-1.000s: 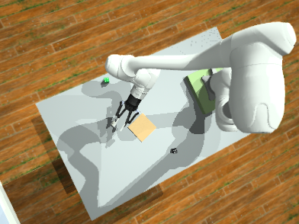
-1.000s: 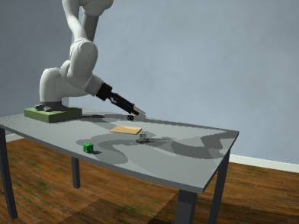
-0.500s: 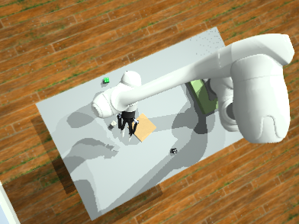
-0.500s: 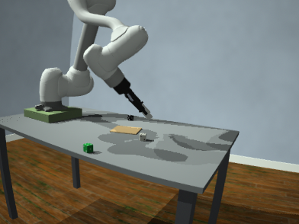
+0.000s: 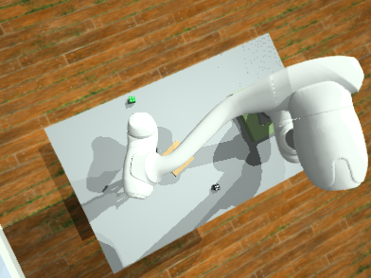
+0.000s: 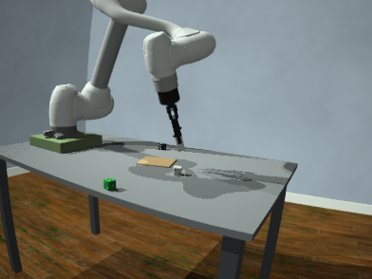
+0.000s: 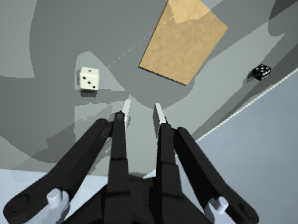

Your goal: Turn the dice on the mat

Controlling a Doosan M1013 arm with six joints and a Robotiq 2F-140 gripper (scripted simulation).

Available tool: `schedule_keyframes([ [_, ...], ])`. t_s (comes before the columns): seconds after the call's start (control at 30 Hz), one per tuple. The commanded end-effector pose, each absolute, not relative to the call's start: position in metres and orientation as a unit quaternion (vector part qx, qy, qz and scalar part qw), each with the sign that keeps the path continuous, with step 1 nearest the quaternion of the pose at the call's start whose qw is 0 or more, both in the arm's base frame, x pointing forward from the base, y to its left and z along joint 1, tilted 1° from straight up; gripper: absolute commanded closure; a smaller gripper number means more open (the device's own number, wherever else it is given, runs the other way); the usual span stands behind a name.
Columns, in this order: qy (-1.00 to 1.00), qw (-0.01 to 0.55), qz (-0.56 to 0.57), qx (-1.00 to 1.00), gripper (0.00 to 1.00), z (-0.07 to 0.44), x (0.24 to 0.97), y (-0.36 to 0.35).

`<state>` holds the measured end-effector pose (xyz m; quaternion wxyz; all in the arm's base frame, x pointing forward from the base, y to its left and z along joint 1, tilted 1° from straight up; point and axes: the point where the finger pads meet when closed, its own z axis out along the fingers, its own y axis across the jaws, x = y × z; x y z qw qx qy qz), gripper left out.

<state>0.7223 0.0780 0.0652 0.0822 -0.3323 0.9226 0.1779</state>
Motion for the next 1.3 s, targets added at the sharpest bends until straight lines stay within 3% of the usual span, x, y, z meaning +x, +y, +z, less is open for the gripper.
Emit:
schedule_keyframes([
  [0.0, 0.942, 0.028, 0.116, -0.315, 0.65, 0.072, 0.735, 0.06],
  [0.17, 0.958, 0.004, 0.034, -0.285, 0.65, 0.091, 0.761, 0.033],
  [0.47, 0.963, 0.0, -0.006, -0.268, 0.65, 0.103, 0.775, 0.02],
  [0.5, 0.963, 0.0, -0.006, -0.268, 0.0, 0.103, 0.775, 0.02],
  [0.87, 0.963, 0.0, -0.006, -0.268, 0.0, 0.103, 0.775, 0.02],
  [1.13, 0.953, 0.0, -0.006, -0.301, 0.0, 0.075, 0.765, 0.015],
  [1.17, 0.953, 0.0, -0.006, -0.301, 0.65, 0.075, 0.765, 0.015],
  [1.27, 0.953, 0.0, -0.006, -0.301, 0.65, 0.075, 0.765, 0.015],
])
